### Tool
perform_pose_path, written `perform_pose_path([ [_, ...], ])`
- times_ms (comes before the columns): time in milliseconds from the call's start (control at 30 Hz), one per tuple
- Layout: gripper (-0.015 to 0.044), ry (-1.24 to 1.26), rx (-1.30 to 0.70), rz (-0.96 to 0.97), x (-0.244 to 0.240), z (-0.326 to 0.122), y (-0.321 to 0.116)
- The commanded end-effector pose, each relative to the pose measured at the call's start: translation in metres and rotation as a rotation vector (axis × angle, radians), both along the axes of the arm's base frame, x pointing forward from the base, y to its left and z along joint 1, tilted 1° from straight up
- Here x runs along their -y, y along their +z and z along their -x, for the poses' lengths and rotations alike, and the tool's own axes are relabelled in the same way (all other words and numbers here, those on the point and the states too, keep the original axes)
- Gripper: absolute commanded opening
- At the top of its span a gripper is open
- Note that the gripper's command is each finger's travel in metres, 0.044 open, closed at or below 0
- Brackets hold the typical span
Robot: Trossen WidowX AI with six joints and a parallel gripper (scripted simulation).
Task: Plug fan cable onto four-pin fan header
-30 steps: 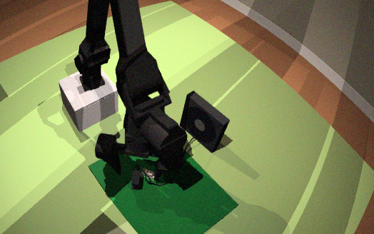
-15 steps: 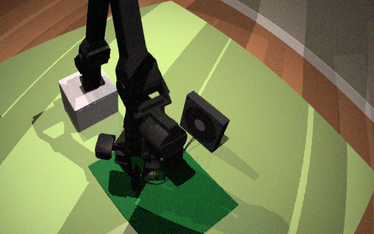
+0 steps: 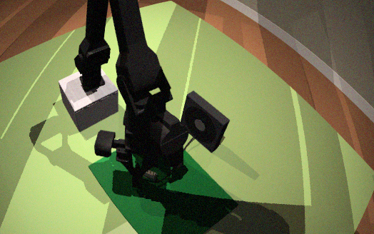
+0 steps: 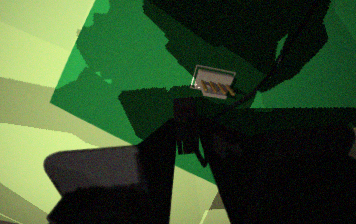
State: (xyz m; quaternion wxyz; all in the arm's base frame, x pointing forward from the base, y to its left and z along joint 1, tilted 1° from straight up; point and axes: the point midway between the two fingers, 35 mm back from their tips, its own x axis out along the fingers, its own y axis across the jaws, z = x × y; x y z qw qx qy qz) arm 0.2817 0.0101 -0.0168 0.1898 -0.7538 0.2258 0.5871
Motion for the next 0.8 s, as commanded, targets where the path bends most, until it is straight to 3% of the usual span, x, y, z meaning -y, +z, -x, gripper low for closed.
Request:
perform_pose_path([
  [0, 0.0000, 0.000, 0.008, 0.000, 0.000, -0.004, 0.011],
  [767, 0.0000, -0.001, 0.005, 0.003, 0.002, 0.001, 0.082],
])
